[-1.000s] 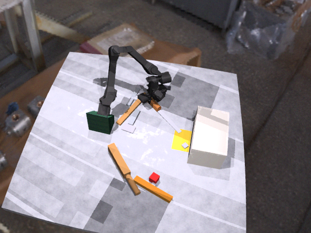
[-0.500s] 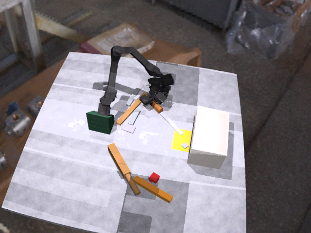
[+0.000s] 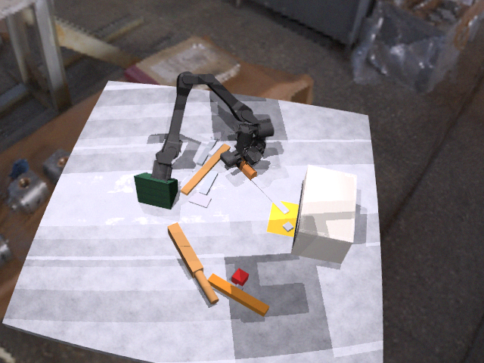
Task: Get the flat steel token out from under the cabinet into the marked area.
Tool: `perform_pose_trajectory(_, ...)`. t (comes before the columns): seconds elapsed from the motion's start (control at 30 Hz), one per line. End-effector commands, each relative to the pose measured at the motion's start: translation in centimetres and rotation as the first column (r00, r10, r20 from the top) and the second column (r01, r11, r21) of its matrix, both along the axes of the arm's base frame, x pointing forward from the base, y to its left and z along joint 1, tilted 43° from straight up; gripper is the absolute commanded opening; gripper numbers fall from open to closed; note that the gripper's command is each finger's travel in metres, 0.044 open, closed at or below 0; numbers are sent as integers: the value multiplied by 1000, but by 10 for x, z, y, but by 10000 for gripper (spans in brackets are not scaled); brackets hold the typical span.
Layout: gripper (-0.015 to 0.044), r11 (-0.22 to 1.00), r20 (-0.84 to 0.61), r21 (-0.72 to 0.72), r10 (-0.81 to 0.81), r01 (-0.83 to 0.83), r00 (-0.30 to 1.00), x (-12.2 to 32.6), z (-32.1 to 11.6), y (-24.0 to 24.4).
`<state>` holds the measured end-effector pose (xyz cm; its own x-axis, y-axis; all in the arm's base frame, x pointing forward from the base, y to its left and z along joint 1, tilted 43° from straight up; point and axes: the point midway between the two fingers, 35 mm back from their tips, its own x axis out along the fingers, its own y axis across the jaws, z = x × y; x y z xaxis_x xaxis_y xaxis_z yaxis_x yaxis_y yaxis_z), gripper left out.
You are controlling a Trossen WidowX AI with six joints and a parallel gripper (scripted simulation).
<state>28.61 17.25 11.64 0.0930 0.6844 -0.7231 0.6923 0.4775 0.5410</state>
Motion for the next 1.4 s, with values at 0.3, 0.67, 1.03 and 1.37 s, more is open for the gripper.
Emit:
perform_pose_trajectory(0.3, 0, 1000, 7, 2, 0, 0, 1000, 15, -5, -10)
perform_pose_trajectory(0.67, 200, 1000, 0, 0, -1, 1, 1000, 12, -7, -9)
perform_pose_trajectory(1.03, 270, 1000, 5, 3, -2, 2, 1000, 12, -7, -9)
perform_pose_trajectory(1.37, 270, 1000, 5, 3, -3, 3, 1000, 12, -9, -7)
